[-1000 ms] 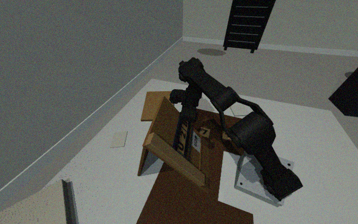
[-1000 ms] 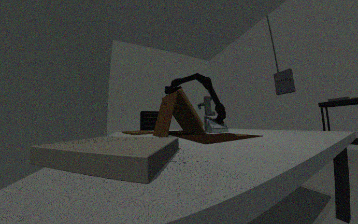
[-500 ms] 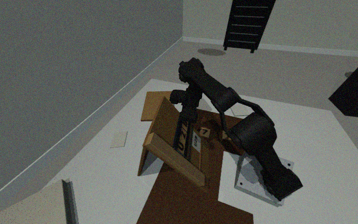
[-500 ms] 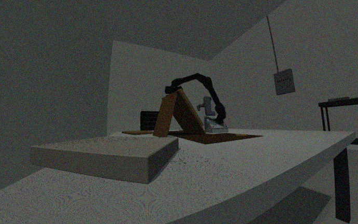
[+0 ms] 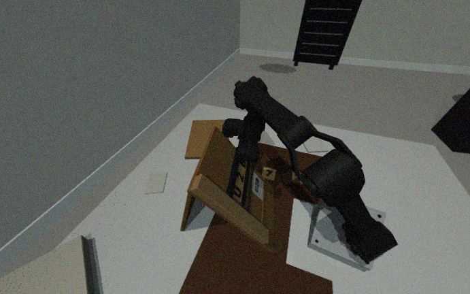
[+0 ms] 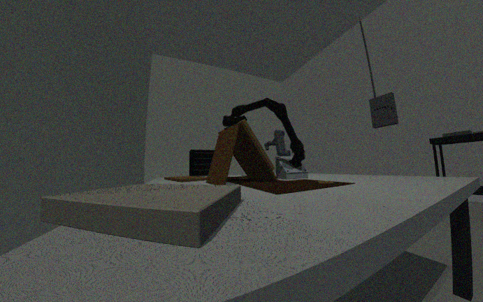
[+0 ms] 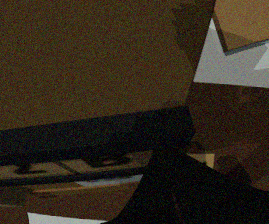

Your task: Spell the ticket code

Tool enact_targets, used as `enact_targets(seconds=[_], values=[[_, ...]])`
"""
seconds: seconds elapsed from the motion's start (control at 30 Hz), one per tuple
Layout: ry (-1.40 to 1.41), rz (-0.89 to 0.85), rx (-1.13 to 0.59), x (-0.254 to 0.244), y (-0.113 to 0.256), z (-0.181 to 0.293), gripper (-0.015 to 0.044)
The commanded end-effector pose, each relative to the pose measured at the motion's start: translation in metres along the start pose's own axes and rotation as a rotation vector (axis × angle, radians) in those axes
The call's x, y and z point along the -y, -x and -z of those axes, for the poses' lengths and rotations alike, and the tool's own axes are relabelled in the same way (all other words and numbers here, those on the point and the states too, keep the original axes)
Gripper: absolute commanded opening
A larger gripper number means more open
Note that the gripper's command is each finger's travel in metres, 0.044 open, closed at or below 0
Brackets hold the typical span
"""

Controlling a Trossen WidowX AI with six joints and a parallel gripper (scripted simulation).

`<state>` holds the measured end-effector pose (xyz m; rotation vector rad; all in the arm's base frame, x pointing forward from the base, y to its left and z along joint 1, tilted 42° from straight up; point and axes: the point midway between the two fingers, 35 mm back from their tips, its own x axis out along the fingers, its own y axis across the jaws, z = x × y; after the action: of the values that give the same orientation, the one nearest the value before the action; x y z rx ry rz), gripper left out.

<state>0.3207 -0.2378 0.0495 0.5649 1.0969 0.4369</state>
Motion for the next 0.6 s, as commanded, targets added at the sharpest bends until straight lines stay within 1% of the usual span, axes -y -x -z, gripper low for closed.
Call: enact_targets(seconds=[0.0, 0.57], values=[[-0.003, -0.001, 0.007, -0.0027, 0.0006, -0.0012, 0.0], [-0.003, -0.002, 0.007, -0.0083, 0.0004, -0.0012, 0.0]])
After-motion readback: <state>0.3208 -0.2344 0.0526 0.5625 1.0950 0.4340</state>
